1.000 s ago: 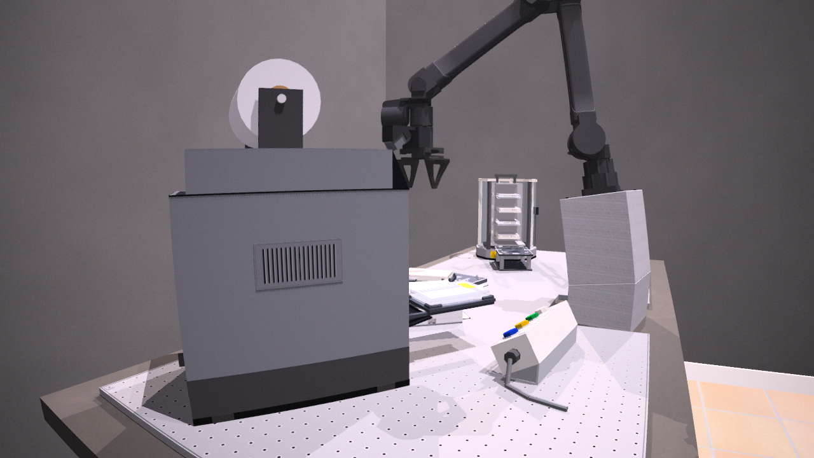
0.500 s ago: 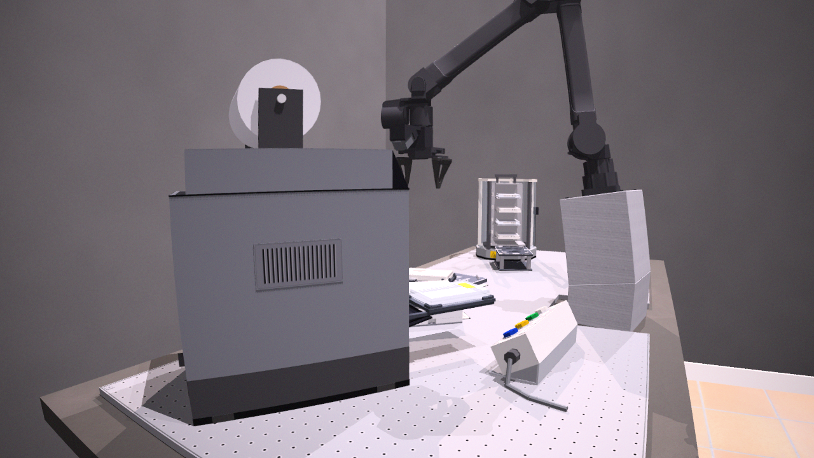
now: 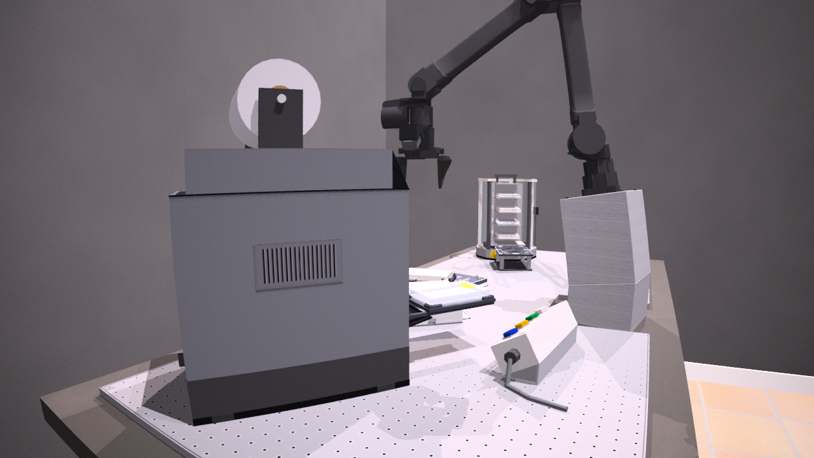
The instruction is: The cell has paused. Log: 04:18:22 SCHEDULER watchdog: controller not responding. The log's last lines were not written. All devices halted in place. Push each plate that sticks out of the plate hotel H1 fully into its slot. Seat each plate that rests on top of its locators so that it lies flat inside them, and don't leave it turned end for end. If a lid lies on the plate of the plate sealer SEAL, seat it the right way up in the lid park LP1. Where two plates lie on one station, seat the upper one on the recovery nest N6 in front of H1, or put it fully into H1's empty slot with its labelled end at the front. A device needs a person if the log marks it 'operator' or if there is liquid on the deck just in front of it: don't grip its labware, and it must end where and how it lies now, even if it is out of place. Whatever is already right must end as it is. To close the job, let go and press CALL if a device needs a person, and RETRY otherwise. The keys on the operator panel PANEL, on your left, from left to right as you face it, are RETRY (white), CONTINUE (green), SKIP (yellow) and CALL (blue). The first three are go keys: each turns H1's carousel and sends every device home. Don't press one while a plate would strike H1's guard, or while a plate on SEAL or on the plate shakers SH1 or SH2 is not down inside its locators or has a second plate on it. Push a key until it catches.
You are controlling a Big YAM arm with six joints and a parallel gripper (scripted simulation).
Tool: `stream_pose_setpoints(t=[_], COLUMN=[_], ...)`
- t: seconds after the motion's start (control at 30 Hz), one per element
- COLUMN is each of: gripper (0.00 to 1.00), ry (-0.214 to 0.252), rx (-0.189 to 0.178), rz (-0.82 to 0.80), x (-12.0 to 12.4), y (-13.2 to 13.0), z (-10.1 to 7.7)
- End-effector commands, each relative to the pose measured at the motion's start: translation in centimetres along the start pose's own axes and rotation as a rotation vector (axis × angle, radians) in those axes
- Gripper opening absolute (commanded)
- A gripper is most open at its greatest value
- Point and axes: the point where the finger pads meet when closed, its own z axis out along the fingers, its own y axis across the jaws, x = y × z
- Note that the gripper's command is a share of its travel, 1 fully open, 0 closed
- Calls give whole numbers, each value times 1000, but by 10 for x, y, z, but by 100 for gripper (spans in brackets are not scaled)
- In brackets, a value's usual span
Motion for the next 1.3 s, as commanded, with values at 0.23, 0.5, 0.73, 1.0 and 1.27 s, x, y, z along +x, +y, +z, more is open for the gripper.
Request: stream_pose_setpoints(t=[0.23, 0.5, 0.73, 1.0, 1.27], gripper=[100, 100, 100, 100, 100], ry=[3, 0, 3, 2, 2], rx=[-3, 26, -4, -5, -5], rz=[-34, -32, -30, -30, -30], x=[4, 4, 5, 5, 5], y=[0, -4, 1, 1, 2], z=[10, 14, 45, 63, 82])
